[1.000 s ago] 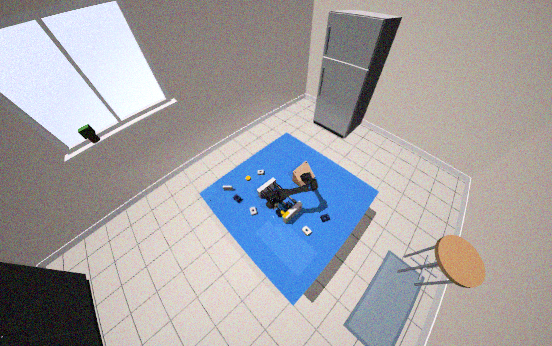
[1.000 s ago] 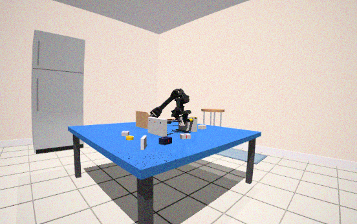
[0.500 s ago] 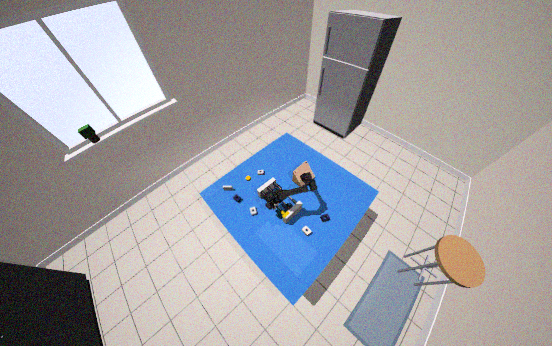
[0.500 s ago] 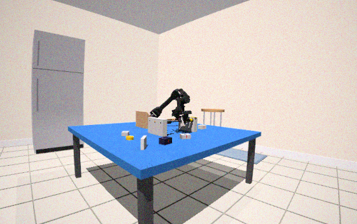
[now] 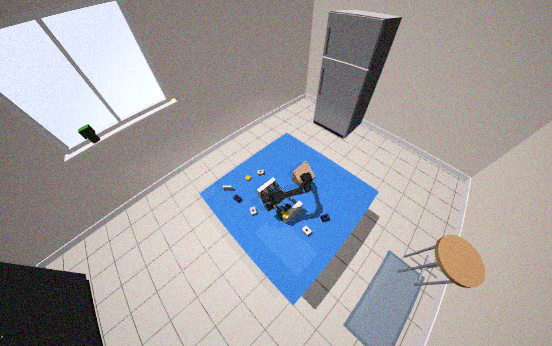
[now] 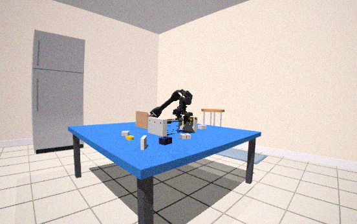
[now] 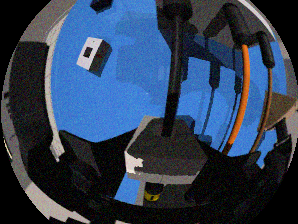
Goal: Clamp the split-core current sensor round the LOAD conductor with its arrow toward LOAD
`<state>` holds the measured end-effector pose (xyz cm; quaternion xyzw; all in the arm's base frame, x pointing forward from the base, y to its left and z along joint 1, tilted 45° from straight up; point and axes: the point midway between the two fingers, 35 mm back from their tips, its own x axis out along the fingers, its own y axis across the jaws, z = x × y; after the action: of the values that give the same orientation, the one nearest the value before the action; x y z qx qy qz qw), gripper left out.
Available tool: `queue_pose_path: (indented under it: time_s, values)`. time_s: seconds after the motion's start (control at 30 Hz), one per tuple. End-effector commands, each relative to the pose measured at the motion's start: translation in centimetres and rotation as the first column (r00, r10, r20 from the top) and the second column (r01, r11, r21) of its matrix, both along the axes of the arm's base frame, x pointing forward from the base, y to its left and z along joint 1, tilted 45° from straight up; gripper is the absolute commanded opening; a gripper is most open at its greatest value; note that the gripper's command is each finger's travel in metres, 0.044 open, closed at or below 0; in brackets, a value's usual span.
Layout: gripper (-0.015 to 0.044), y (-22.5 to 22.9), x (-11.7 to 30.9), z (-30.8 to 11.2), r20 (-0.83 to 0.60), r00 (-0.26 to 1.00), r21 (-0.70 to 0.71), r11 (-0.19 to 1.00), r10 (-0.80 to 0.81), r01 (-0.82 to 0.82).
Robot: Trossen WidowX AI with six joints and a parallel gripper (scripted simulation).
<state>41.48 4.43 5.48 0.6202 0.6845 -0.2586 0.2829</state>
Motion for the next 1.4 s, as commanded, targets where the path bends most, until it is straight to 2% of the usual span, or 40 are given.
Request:
queue_pose_path:
  time_s: [0.0, 0.1, 0.43, 0.47, 1.37]
  values:
    - [0.0, 0.04, -0.01, -0.2, -0.001, 1.0, -0.005, 1.0, 0.006, -0.006]
    - [0.0, 0.31, -0.03, -0.43, 0.0, 1.0, -0.004, 1.0, 0.004, -0.004]
    - [0.0263, 0.01, 0.02, -0.09, 0.001, 1.0, 0.0, 1.0, 0.0, 0.0]
    - [0.0275, 0.01, 0.02, -0.09, 0.001, 1.0, 0.0, 1.0, 0.0, 0.0]
    - [0.0275, 0.01, 0.02, -0.09, 0.001, 1.0, 0.0, 1.0, 0.0, 0.0]
